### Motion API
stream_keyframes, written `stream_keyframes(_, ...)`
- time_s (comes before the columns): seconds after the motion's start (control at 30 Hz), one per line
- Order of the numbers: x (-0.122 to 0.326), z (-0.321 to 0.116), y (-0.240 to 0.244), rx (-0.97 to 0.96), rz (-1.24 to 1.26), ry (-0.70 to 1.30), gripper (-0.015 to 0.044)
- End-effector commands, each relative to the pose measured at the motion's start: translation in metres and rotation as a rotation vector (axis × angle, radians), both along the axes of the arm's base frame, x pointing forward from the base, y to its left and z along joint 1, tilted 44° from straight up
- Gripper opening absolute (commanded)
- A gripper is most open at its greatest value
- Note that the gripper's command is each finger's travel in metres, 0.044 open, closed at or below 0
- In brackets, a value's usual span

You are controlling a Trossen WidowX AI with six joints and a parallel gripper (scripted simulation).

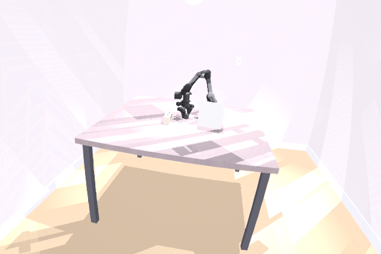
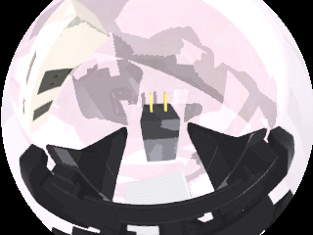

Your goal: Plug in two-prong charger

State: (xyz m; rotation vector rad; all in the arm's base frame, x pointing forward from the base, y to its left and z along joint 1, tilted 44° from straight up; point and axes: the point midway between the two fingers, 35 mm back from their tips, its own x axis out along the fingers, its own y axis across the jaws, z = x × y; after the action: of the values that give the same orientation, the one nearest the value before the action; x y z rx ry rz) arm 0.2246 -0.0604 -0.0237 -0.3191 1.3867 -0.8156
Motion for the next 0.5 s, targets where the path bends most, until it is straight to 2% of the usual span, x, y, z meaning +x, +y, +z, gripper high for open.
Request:
stream_keyframes(0.0, 0.0000, 0.0002, 0.0004, 0.000, -0.001, -0.001, 0.0256)
stream_keyframes(0.17, 0.0000, 0.0002, 0.0004, 0.000, -0.001, -0.001, 0.0125)
stream_keyframes(0.37, 0.0000, 0.0002, 0.0004, 0.000, -0.001, -0.001, 0.0085)
stream_keyframes(0.47, 0.0003, 0.0028, 0.0032, 0.001, -0.001, -0.001, 0.0006)
